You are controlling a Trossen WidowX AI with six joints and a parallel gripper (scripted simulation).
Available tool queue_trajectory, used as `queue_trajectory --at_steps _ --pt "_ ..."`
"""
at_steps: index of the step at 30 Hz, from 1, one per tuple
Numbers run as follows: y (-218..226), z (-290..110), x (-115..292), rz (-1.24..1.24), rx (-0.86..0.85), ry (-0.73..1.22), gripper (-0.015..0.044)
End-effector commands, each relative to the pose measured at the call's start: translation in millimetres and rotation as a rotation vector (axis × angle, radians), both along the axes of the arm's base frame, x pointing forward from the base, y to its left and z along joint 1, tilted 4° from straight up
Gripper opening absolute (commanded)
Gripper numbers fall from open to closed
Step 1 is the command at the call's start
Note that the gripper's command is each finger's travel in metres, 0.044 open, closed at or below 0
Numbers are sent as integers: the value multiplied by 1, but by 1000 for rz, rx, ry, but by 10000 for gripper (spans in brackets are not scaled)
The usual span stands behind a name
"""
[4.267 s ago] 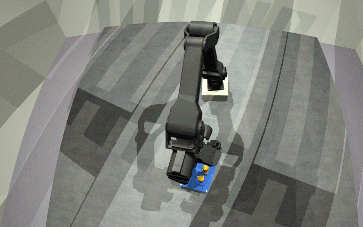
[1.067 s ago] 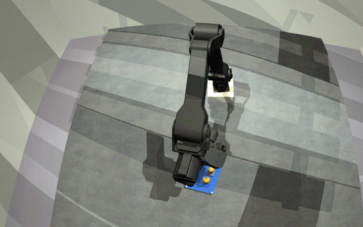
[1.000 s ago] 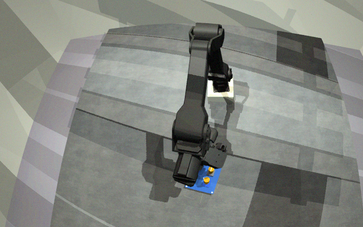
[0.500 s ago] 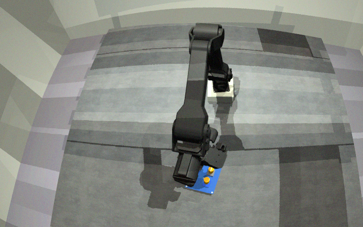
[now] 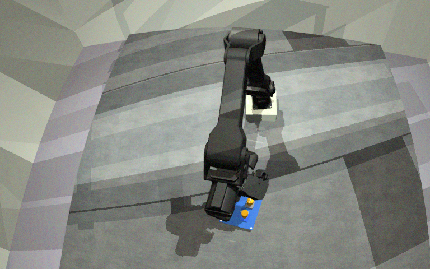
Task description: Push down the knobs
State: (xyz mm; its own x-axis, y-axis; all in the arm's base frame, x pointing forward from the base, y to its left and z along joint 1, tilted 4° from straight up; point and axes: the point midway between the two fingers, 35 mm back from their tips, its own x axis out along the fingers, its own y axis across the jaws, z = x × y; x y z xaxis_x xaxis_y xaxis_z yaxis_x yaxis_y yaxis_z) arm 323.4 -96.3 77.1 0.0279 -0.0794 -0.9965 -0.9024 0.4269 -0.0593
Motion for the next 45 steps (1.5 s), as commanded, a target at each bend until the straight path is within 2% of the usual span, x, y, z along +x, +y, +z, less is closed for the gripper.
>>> queue_trajectory --at_steps 1,9,17,25,45 --pt "0 3 0 3 -2 7 0" --pt "1 15 -1 3 -2 7 0" --pt "1 10 0 2 2 8 210" --pt "21 14 14 -78 -5 -40 0" --pt "34 29 18 -759 25 -76 0"
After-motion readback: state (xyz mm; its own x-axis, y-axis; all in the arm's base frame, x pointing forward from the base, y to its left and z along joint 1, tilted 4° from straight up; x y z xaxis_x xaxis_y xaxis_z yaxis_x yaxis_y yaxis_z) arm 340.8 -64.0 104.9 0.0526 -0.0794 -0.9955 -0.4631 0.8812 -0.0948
